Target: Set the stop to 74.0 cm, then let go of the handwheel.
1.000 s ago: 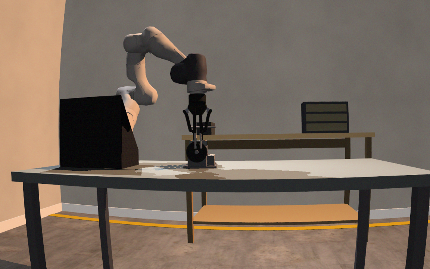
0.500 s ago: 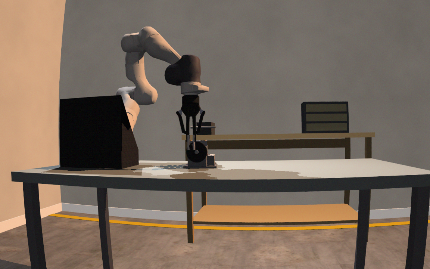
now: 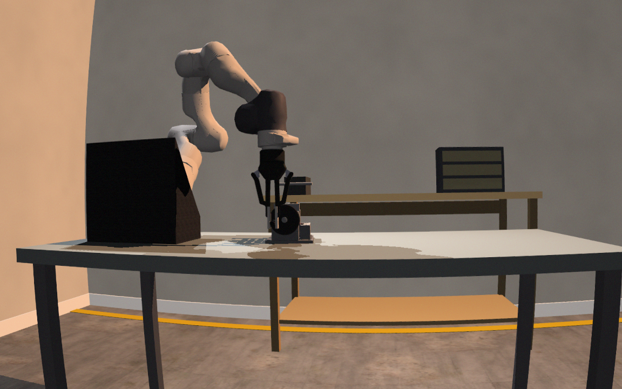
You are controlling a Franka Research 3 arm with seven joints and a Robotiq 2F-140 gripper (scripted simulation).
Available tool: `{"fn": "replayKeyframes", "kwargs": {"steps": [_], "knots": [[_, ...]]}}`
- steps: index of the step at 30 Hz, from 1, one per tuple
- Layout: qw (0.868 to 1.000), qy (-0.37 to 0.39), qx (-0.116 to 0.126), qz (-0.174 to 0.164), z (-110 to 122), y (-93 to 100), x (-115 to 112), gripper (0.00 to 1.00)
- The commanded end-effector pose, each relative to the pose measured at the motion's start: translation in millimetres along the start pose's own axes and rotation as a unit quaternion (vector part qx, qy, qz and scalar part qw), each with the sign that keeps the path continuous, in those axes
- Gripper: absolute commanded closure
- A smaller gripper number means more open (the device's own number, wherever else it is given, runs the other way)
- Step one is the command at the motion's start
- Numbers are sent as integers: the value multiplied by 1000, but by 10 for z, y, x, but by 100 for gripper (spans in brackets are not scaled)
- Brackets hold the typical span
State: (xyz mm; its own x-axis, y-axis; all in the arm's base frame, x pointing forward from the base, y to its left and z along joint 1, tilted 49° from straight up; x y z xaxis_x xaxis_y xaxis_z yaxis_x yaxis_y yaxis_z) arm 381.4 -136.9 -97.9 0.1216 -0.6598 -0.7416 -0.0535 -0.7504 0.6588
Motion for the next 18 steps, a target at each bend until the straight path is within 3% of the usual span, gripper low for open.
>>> {"fn": "replayKeyframes", "kwargs": {"steps": [1, 18], "knots": [[1000, 0, 1, 2, -37, -106, -2, 96], [1000, 0, 1, 2, -257, -263, 14, 96]]}}
Point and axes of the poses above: the point where the finger pads meet when closed, its own y axis back along the fingers, its own z axis across the jaws, x = y × z, the point moved 10 cm from there along y, back along the fingers, and after that the axes turned 4 degrees about y, right-handed, at the moved point
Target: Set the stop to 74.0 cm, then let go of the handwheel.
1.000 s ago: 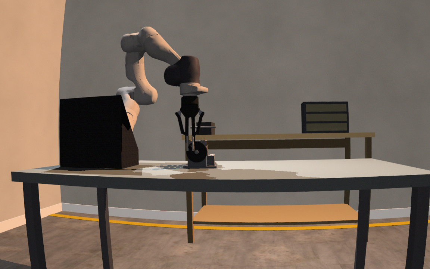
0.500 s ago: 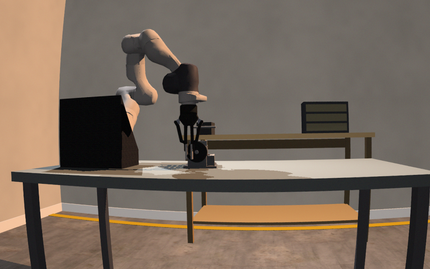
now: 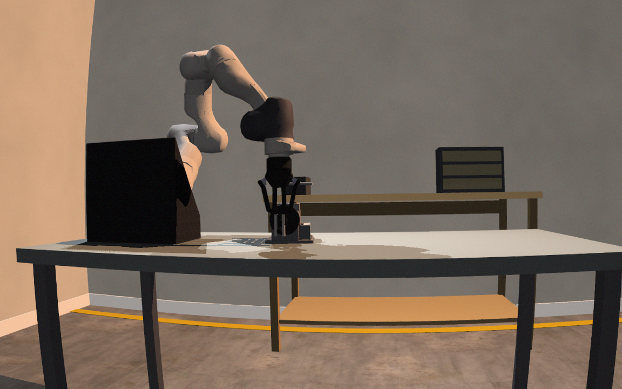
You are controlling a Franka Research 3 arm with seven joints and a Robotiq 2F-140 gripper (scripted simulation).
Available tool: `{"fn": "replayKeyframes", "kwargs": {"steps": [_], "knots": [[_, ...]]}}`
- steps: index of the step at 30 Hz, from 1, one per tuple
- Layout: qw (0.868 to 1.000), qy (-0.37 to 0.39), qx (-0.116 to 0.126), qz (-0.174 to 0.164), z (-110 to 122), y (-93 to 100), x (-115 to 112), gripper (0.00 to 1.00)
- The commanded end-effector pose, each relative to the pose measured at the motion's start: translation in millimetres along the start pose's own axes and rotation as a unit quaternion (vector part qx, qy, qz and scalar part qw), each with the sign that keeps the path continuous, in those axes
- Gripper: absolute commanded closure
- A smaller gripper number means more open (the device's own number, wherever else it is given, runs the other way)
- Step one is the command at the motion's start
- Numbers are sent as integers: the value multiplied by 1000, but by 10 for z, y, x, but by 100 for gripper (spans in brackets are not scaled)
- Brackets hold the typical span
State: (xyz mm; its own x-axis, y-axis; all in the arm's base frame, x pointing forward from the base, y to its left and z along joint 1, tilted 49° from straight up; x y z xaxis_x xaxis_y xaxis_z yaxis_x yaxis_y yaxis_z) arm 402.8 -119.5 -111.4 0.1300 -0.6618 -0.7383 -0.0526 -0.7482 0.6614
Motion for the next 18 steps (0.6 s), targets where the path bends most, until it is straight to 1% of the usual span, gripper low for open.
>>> {"fn": "replayKeyframes", "kwargs": {"steps": [1, 18], "knots": [[1000, -4, 2, 0, -54, -32, 3, 96], [1000, -4, 2, 0, -265, -6, 20, 96]]}}
Point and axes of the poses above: the point where the finger pads meet when closed, its own y axis back along the fingers, its own z axis across the jaws, x = y × z, the point moved 10 cm from there along y, back along the fingers, and after that the axes turned 4 degrees about y, right-handed, at the moved point
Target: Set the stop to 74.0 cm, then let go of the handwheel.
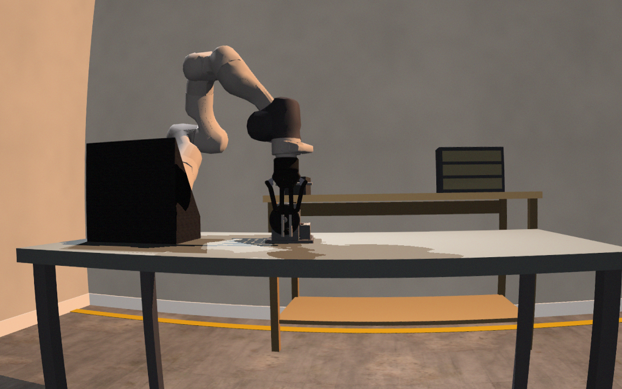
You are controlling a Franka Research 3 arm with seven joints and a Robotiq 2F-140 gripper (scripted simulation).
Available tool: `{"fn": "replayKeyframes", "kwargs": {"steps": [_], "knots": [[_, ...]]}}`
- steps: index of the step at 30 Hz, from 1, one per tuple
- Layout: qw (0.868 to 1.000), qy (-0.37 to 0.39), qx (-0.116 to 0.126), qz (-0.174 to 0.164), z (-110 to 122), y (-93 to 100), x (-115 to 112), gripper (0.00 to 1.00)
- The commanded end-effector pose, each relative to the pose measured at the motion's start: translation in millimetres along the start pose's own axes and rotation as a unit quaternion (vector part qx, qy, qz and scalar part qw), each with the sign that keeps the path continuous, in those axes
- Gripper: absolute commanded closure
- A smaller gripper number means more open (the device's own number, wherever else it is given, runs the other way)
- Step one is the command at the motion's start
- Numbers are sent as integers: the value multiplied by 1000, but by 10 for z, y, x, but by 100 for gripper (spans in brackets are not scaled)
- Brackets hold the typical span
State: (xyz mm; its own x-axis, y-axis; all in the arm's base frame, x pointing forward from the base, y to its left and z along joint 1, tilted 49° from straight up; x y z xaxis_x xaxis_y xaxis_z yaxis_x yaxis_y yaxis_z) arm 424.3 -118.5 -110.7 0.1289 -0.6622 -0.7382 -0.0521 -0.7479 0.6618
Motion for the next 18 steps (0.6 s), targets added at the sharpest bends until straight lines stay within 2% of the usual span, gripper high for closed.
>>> {"fn": "replayKeyframes", "kwargs": {"steps": [1, 18], "knots": [[1000, -4, 2, 0, -51, 7, 4, 96], [1000, -4, 2, 0, -215, 175, 16, 96]]}}
Point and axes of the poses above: the point where the finger pads meet when closed, its own y axis back along the fingers, its own z axis across the jaws, x = y × z, the point moved 10 cm from there along y, back along the fingers, and after that the axes turned 4 degrees about y, right-handed, at the moved point
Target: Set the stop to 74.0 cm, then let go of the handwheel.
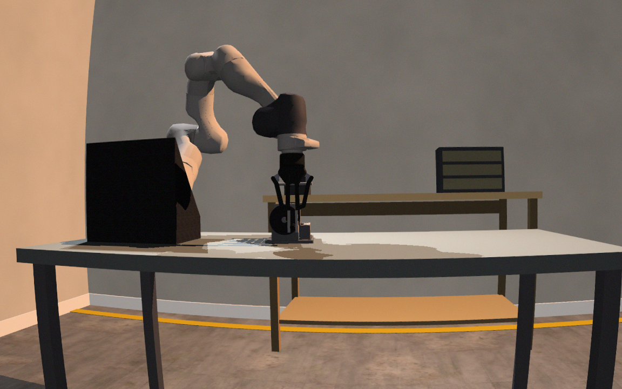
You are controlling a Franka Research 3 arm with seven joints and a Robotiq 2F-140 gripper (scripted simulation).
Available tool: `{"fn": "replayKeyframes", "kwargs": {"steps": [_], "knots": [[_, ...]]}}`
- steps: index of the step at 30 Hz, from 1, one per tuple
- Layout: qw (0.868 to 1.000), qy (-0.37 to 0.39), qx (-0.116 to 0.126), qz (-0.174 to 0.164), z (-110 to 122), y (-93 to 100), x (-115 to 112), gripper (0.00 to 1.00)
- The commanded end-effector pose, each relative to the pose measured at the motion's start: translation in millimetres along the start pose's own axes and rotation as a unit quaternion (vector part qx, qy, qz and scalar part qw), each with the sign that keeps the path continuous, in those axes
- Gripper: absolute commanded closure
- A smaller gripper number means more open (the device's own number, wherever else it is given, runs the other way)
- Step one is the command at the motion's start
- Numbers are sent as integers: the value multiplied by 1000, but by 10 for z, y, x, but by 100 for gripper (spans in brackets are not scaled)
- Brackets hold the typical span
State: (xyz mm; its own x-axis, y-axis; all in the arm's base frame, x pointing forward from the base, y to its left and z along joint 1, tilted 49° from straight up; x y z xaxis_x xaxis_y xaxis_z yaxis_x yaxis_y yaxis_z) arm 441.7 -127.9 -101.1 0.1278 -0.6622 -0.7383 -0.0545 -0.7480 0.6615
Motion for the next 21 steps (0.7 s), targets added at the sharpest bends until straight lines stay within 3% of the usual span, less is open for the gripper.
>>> {"fn": "replayKeyframes", "kwargs": {"steps": [1, 21], "knots": [[1000, -3, 1, 0, -42, 67, 3, 96], [1000, -3, 1, 0, -42, 306, 3, 96]]}}
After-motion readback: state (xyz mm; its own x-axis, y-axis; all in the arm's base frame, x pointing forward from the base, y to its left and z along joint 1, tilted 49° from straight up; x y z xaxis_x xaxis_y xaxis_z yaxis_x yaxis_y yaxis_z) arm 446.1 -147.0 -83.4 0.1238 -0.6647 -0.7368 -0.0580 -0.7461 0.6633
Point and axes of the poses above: the point where the finger pads meet when closed, its own y axis back along the fingers, its own z axis across the jaws, x = y × z, the point moved 10 cm from there along y, back along the fingers, and after that the axes turned 4 degrees about y, right-handed, at the moved point
